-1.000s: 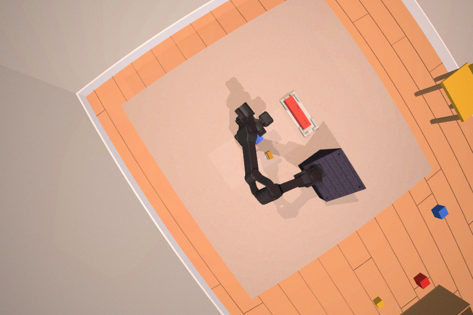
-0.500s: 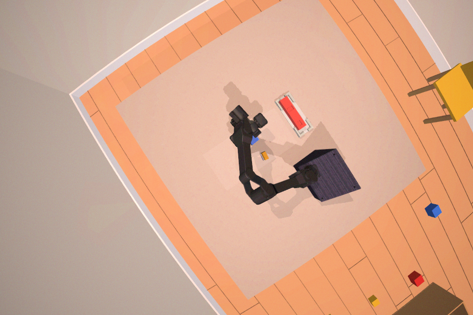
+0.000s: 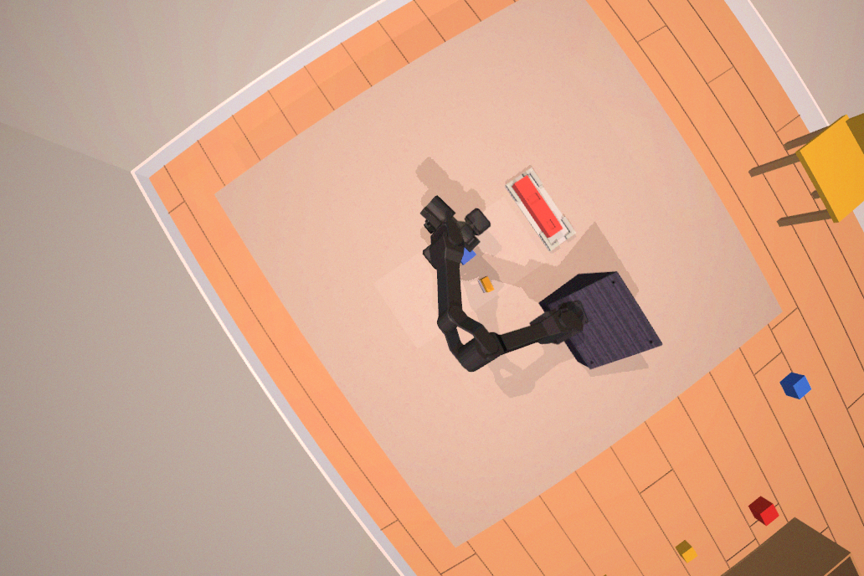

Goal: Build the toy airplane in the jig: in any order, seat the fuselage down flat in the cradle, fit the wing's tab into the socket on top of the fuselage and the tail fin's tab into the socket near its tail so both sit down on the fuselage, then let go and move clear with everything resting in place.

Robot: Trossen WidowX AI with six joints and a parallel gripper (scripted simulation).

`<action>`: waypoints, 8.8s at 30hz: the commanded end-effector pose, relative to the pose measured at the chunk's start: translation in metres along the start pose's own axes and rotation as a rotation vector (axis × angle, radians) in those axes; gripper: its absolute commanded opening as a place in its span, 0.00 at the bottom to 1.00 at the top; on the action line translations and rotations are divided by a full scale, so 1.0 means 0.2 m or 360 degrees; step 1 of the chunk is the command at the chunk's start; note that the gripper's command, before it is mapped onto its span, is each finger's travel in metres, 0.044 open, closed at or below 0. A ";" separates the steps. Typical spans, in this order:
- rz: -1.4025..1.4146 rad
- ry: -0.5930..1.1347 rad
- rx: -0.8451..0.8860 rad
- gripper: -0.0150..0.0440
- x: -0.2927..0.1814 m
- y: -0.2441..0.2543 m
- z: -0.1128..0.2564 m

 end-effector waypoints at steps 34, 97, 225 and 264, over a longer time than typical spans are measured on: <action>0.0042 -0.0081 -0.0016 0.25 0.05 0.01 0.19; 0.0888 0.0006 -0.0050 0.25 0.11 -0.49 0.56; 0.2365 0.0027 -0.0025 0.39 -0.01 -1.28 0.21; 0.2363 0.0026 -0.0027 1.00 0.00 -1.28 0.64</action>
Point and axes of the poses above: the point midway between the two fingers, 35 mm back from their tips, its own z axis back along the fingers, its own y axis across the jaws, x = y × z, the point moved 9 cm from there along z, back along the fingers, and after that the axes turned 10 degrees about -z, right-handed, at the moved point
